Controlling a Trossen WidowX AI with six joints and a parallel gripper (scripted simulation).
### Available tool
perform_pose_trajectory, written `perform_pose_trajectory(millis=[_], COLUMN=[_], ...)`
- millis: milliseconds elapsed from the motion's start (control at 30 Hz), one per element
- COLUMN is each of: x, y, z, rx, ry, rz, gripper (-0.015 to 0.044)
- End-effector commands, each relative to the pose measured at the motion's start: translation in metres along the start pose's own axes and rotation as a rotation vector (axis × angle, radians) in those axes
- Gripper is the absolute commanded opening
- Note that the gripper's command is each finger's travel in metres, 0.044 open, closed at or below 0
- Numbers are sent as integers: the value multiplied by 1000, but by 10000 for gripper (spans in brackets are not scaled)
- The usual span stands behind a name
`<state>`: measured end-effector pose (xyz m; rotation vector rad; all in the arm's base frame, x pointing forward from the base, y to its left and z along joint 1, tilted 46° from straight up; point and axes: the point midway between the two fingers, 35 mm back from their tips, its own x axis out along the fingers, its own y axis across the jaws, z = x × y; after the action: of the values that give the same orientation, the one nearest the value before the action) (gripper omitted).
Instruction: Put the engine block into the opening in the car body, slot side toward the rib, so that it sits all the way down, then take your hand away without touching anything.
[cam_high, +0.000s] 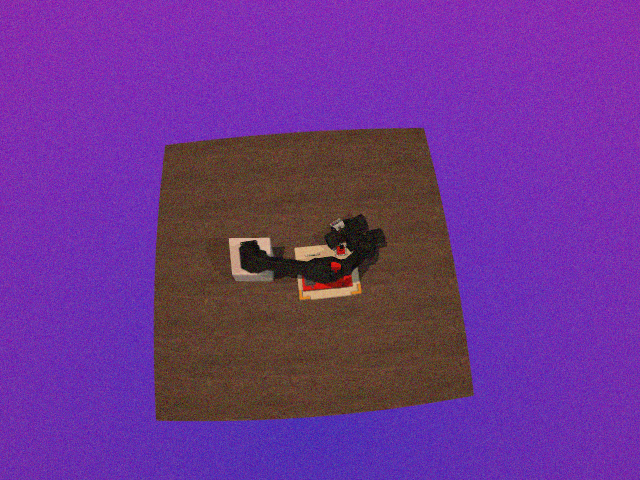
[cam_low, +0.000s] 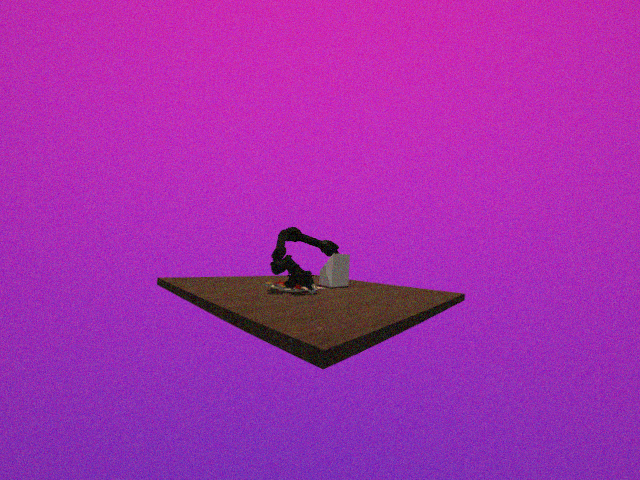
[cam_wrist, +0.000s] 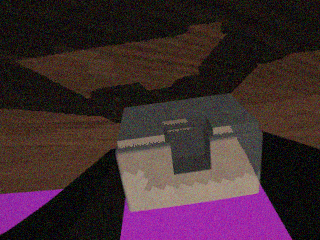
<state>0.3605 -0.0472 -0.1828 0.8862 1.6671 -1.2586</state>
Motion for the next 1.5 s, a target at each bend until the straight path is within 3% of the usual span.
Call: perform_pose_trajectory(millis=[0,100,300,667,1467], x=[0,0,-2,-44,-42], y=[0,0,0,0,0], z=[0,0,0,-4,-4], rx=[1,1,0,-1,-7], ry=[0,0,-2,-4,-6], rz=[1,1,1,3,5], gripper=[368,440,440,440,440])
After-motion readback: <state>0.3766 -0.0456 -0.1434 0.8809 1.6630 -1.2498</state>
